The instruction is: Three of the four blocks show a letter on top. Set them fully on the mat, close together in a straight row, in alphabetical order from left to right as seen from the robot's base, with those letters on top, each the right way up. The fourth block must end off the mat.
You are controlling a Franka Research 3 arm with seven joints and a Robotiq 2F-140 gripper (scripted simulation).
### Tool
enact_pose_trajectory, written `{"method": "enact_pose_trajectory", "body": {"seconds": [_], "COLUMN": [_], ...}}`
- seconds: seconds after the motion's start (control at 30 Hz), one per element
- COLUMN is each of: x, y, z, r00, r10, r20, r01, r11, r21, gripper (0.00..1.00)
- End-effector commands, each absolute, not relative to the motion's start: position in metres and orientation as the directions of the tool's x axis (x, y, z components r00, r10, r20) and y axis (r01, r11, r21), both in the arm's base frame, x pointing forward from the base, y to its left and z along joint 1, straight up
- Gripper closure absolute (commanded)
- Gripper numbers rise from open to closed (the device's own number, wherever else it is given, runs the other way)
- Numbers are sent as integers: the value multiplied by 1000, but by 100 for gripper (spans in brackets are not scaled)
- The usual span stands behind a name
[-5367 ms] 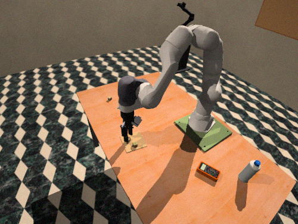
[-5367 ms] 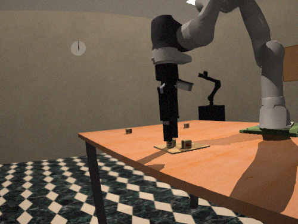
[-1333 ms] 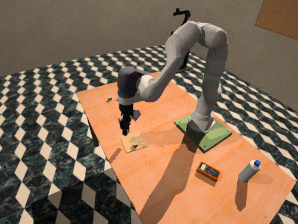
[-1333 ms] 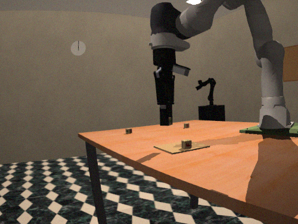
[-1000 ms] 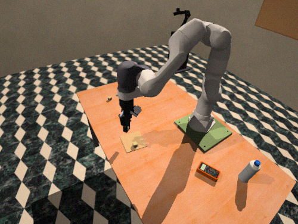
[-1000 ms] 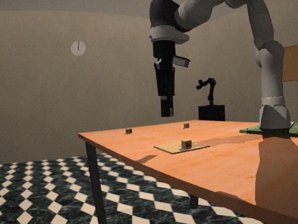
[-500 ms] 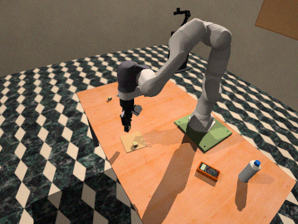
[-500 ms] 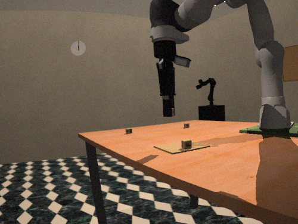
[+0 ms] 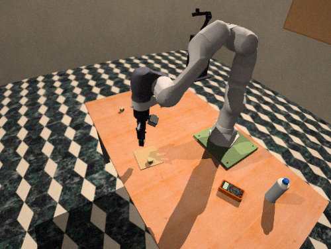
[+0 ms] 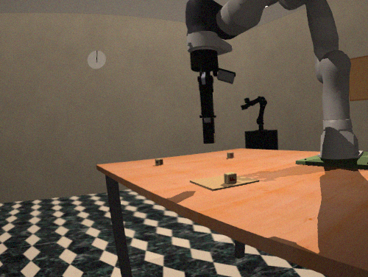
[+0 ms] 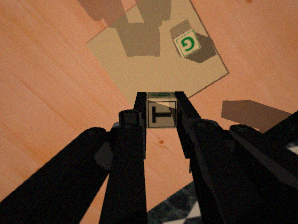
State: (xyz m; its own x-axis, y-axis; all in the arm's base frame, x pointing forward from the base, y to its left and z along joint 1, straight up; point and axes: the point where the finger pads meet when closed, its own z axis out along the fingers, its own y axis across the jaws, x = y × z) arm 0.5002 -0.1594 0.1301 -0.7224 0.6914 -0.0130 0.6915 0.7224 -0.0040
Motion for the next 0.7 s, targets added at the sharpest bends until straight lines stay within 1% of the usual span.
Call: {"method": "enact_pose_trajectory", "body": {"seconds": [0.0, 0.53, 0.67], "x": [499, 496, 495], "y": [-159, -160, -161], "z": [131, 132, 132], "r00": [-811, -902, -931], "r10": [585, 431, 364], "r20": [-9, -11, -12], "r01": [585, 431, 364], "r11": [811, 902, 931], "r21": [5, 5, 4], "gripper": [78, 78, 78]}}
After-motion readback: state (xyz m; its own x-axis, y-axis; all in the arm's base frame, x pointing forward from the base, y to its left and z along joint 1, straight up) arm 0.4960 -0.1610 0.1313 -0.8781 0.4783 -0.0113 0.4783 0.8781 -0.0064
